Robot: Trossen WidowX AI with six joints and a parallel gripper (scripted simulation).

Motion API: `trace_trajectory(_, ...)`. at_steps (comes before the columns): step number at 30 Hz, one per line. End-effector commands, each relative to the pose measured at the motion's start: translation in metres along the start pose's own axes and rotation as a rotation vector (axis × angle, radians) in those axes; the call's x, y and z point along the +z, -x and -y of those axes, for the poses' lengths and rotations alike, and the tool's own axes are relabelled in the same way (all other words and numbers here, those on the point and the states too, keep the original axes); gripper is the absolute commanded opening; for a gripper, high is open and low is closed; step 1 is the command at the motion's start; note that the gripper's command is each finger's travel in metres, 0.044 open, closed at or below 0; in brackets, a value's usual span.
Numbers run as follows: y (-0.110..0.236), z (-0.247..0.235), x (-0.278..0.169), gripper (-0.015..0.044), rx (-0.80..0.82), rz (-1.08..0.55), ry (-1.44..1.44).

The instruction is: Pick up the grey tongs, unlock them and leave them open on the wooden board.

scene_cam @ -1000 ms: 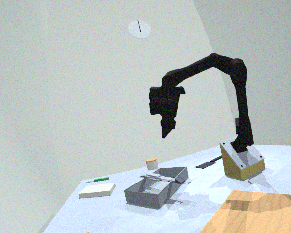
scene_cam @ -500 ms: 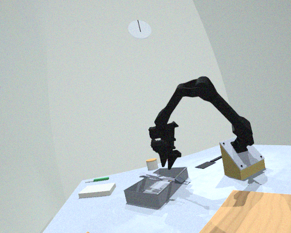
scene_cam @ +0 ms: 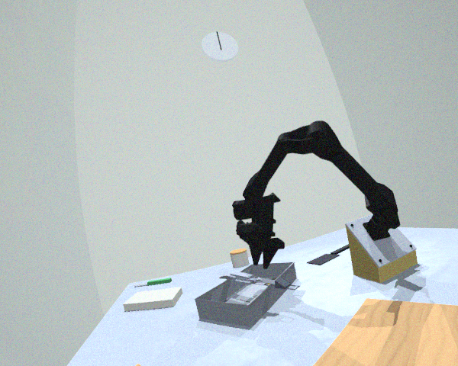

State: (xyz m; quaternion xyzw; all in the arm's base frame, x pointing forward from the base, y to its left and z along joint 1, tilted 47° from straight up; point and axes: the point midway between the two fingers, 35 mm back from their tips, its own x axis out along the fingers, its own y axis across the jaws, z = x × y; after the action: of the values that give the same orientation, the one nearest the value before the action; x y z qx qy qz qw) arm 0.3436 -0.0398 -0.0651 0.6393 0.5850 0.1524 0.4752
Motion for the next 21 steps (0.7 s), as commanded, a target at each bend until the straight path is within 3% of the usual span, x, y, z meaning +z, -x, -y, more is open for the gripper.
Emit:
trace_trajectory(1,-0.008,0.001,0.000,0.0260,0.000,-0.004,-0.008)
trace_trajectory(21,-0.041,0.003,0.002,0.0260,-0.004,0.002,-0.009)
